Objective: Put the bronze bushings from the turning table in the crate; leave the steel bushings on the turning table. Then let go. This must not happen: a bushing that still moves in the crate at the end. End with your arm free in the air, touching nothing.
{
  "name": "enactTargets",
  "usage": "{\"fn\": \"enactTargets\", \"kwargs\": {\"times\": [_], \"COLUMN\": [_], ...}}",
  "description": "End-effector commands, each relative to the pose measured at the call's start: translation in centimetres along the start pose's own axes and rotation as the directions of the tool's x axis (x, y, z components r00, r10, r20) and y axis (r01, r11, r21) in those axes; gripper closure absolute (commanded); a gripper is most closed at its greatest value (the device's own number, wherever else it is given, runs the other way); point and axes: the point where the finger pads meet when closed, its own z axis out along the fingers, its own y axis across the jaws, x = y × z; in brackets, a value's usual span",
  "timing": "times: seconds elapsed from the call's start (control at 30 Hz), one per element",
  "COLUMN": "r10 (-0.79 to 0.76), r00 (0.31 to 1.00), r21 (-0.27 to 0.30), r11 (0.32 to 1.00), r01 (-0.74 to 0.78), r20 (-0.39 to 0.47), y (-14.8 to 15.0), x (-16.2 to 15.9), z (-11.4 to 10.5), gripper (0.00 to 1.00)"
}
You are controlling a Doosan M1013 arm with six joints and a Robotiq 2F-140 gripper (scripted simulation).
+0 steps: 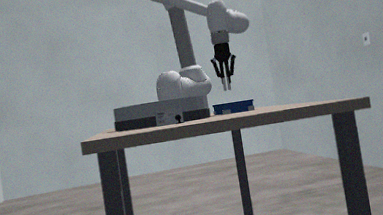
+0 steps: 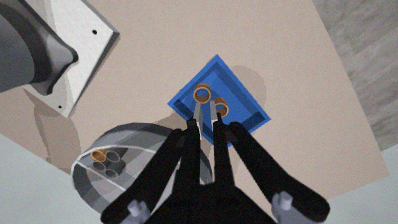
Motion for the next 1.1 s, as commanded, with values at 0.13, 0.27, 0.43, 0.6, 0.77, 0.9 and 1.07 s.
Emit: {"fn": "enactTargets", "kwargs": {"times": [0.13, 0.27, 0.43, 0.6, 0.77, 0.9, 1.07], "r10": [-0.005, -0.005, -0.005, -0.005, -0.005, -0.005, -0.005], "r00": [1.0, 1.0, 1.0, 1.0, 1.0, 1.0, 1.0], "r21": [-0.01, -0.01, -0.01, -0.01, -0.01, -0.01, -0.01], "r11": [1.0, 1.0, 1.0, 1.0, 1.0, 1.0, 1.0], "r01": [0.005, 0.005, 0.005, 0.005, 0.005, 0.005, 0.005], "r20": [-0.002, -0.002, -0.002, -0.002, -0.002, -0.002, -0.002], "y": [0.41, 0.41, 0.41, 0.41, 0.41, 0.41, 0.41], "x": [0.08, 0.08, 0.08, 0.08, 0.08, 0.08, 0.08], "z": [-1.62, -1.71, -1.71, -1.71, -1.71, -1.71, -1.71], "gripper": [0.9, 0.9, 0.9, 0.9, 0.9, 0.9, 0.9]}}
